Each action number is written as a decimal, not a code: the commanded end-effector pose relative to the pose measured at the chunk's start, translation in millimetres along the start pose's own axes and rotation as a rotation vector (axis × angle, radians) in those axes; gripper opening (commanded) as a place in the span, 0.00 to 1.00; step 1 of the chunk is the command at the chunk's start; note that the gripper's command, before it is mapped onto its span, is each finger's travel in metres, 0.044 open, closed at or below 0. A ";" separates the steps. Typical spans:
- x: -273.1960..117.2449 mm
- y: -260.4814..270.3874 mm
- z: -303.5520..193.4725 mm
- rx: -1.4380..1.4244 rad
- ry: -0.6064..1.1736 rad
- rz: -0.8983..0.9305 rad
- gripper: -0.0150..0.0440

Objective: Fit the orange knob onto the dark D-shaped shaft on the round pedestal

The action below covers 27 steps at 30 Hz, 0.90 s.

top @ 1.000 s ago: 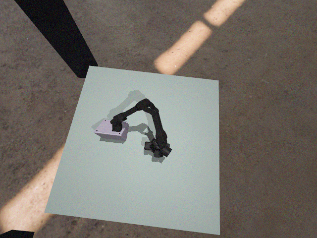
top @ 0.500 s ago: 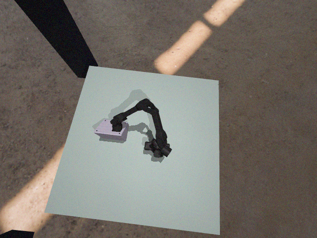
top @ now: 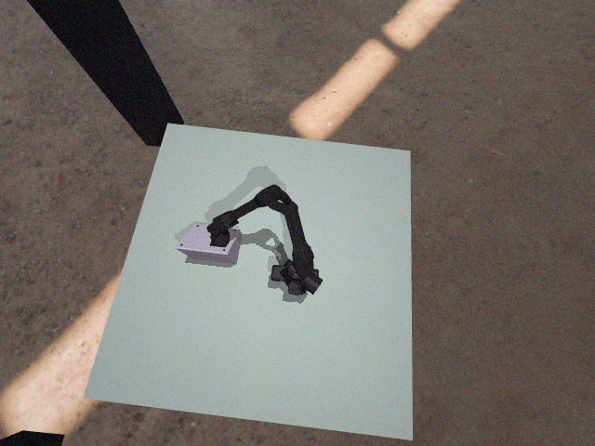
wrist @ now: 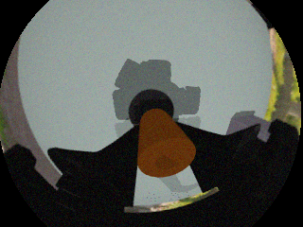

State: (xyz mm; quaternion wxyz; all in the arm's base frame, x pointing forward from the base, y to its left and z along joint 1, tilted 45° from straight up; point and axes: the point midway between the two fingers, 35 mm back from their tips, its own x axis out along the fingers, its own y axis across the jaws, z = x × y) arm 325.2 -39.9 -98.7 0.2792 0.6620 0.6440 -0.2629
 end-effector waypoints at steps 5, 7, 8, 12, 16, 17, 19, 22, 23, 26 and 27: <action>-1.4 1.1 0.6 0.166 -0.001 0.003 0.25; 0.1 0.4 0.8 0.207 -0.001 0.003 0.25; 0.5 0.2 0.8 0.207 -0.001 0.003 0.25; 1.3 -0.3 0.6 0.207 -0.001 0.003 0.25; 2.3 0.2 0.3 0.207 -0.001 0.003 0.25; 2.5 0.3 0.3 0.207 -0.001 0.003 0.25; 2.0 0.3 0.3 0.207 -0.001 0.003 0.25; 2.0 0.3 0.3 0.207 -0.001 0.003 0.25; 2.4 0.3 0.2 0.207 -0.001 0.003 0.25; 2.4 0.3 0.2 0.207 -0.001 0.003 0.25; 2.4 0.4 0.2 0.207 -0.001 0.003 0.25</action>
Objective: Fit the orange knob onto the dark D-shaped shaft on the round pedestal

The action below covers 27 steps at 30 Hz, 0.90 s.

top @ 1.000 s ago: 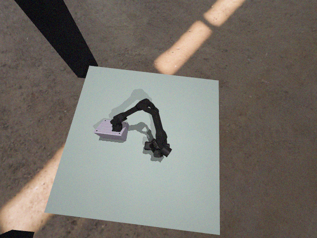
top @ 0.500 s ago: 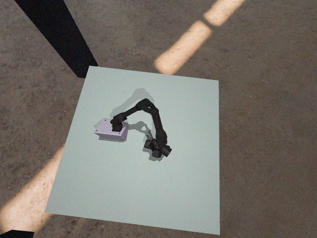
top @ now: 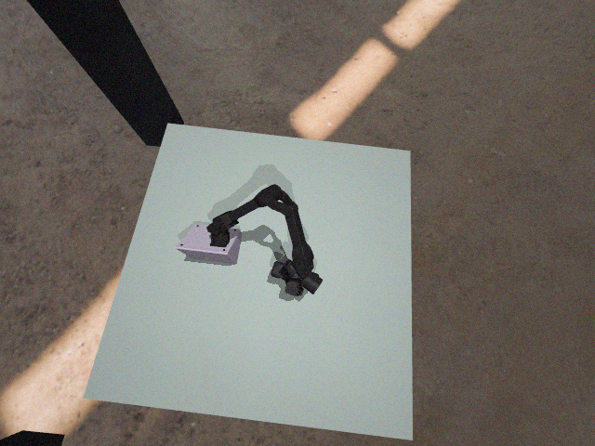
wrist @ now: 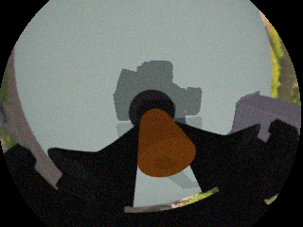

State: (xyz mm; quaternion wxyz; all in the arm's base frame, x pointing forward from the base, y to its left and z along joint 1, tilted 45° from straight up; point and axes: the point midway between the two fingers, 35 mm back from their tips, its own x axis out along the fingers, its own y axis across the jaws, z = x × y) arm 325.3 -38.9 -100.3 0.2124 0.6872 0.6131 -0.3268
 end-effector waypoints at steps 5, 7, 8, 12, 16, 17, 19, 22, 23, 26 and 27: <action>0.9 0.3 -0.4 0.006 0.002 0.001 0.25; 0.9 0.3 -0.4 0.006 0.002 0.001 0.25; 0.9 0.3 -0.4 0.006 0.002 0.001 0.25; -3.5 0.6 -0.5 0.006 0.002 0.001 0.25; -4.0 0.9 -0.4 0.060 0.002 0.001 0.25; -4.0 1.0 -0.3 0.092 0.002 0.001 0.25; -3.5 0.8 0.0 0.174 0.002 0.000 0.25; -1.9 0.2 0.2 0.215 0.002 0.000 0.25; -1.5 0.1 0.2 0.215 0.002 0.000 0.25; -1.0 -0.1 0.1 0.215 0.002 0.000 0.25; -0.8 -0.1 0.1 0.215 0.002 0.000 0.25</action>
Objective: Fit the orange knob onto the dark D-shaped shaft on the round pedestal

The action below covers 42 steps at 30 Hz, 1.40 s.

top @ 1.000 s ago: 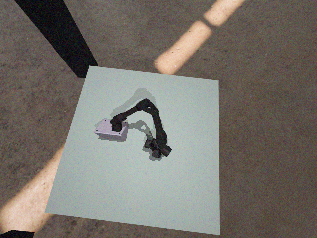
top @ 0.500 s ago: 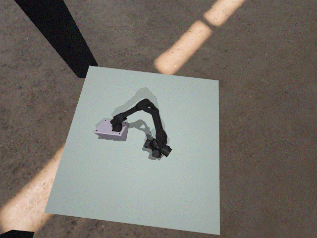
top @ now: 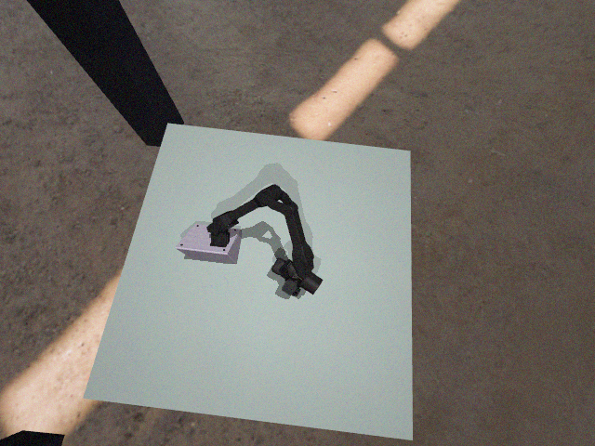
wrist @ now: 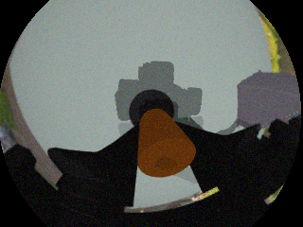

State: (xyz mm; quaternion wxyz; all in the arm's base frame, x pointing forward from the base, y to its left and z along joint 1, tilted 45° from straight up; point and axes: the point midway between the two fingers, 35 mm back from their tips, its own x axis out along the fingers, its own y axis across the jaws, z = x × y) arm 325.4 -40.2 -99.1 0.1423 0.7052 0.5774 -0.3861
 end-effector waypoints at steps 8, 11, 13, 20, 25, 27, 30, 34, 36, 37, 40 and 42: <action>2.8 0.0 -0.2 0.015 0.001 0.000 0.25; 2.0 0.0 -0.2 0.015 0.001 0.000 0.25; 2.4 0.0 -0.3 0.015 0.001 0.000 0.25; 2.4 0.1 -0.5 0.015 0.001 0.000 0.25; 2.7 0.2 -0.6 0.015 0.001 0.000 0.25; 2.7 0.2 -0.6 0.015 0.001 0.000 0.25; -1.3 0.2 -0.6 0.015 0.001 0.000 0.25; -2.3 0.5 -0.6 0.040 0.001 0.000 0.25; -2.3 0.6 -0.5 0.101 0.001 0.000 0.25; -2.2 0.6 -0.3 0.140 0.001 0.000 0.25; -0.6 0.1 0.4 0.225 0.001 0.000 0.25; 0.2 -0.1 0.4 0.225 0.001 0.000 0.25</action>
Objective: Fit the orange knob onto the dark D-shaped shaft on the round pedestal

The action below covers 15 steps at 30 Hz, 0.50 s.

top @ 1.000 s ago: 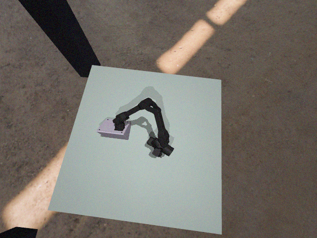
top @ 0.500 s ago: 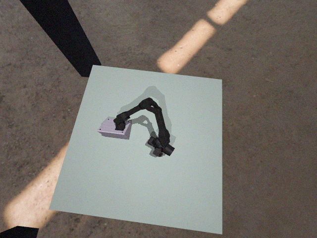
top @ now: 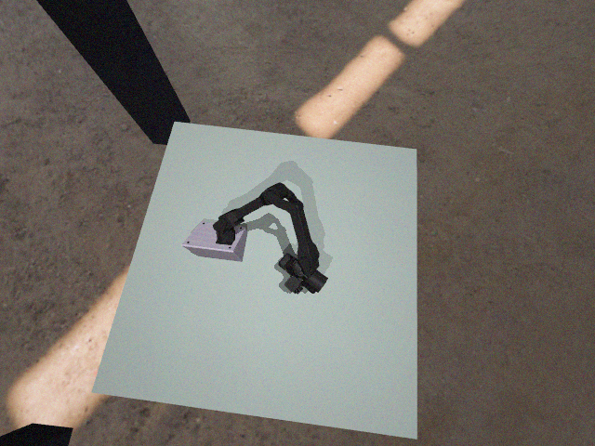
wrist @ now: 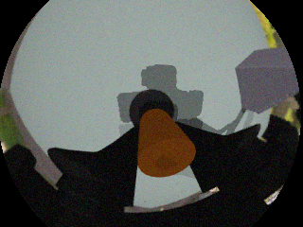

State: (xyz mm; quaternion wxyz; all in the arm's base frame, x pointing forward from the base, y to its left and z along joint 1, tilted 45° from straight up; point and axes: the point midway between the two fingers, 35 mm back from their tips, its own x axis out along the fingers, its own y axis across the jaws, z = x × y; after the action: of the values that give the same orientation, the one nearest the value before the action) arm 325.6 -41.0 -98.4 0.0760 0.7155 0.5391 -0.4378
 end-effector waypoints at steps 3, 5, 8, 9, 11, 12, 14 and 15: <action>1.7 -0.4 0.4 0.039 0.000 0.000 0.25; 2.2 -0.5 0.3 0.039 0.000 0.000 0.25; 2.9 -0.4 0.1 0.039 0.000 0.000 0.25; 3.1 -0.4 0.0 0.039 0.000 0.000 0.25; 3.6 -0.3 -0.1 0.039 0.000 0.000 0.25; 3.8 -0.3 -0.1 0.039 0.000 0.000 0.25; 3.0 -0.3 -0.1 0.039 0.000 0.000 0.25; 3.0 -0.3 -0.1 0.039 0.000 0.000 0.25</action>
State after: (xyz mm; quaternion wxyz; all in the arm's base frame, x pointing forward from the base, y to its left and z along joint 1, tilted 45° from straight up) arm 325.2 -39.0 -100.3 0.0651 0.7163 0.5319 -0.4470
